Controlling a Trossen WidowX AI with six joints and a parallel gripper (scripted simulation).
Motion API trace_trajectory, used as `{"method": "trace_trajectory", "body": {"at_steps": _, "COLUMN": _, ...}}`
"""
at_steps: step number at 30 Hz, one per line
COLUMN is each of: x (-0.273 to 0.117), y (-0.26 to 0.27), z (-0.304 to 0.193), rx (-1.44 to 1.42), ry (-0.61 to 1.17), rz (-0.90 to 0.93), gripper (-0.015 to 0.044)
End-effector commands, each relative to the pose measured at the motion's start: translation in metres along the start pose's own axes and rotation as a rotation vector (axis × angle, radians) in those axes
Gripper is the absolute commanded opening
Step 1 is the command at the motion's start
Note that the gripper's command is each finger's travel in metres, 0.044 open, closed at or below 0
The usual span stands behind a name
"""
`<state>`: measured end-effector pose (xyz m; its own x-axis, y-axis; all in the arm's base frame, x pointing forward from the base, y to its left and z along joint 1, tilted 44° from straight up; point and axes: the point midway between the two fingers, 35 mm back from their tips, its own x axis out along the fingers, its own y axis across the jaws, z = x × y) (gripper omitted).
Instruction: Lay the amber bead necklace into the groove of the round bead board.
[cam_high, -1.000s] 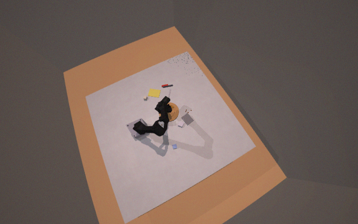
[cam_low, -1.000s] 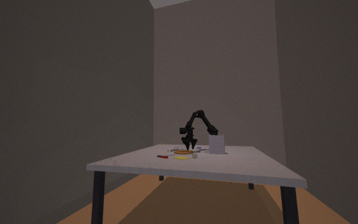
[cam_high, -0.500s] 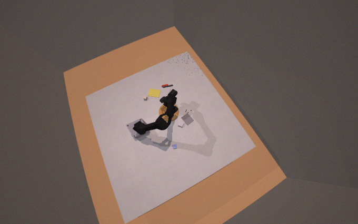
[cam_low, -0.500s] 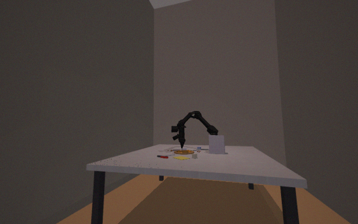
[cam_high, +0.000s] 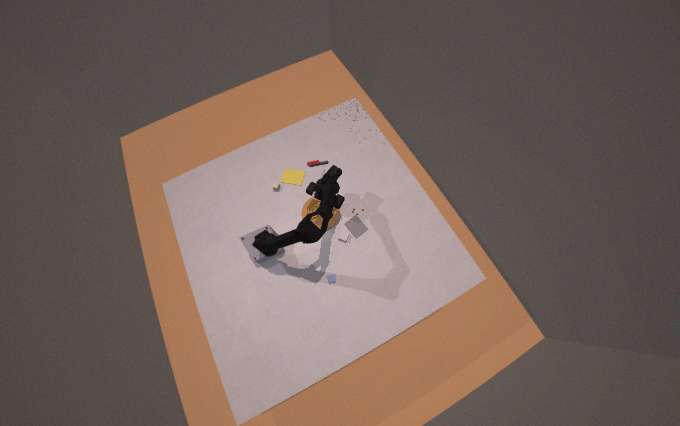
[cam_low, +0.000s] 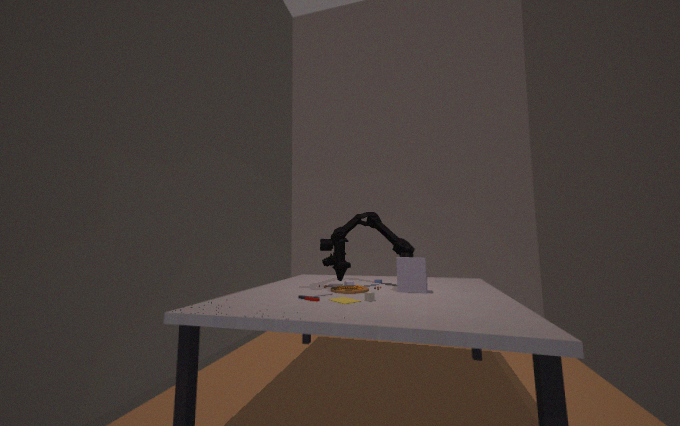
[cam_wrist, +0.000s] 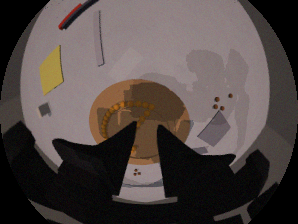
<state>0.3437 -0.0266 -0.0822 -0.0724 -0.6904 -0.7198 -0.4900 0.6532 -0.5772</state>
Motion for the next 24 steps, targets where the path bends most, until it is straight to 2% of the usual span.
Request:
{"method": "trace_trajectory", "body": {"at_steps": 1, "x": 0.013, "y": 0.000, "z": 0.001, "rx": -0.006, "ry": 0.002, "rz": 0.003, "gripper": 0.0120}}
{"method": "trace_trajectory", "body": {"at_steps": 7, "x": 0.007, "y": -0.001, "z": 0.002, "rx": 0.002, "ry": -0.006, "rz": 0.002, "gripper": 0.0120}}
{"method": "trace_trajectory", "body": {"at_steps": 24, "x": 0.034, "y": 0.000, "z": 0.001, "rx": -0.005, "ry": 0.002, "rz": 0.002, "gripper": 0.0120}}
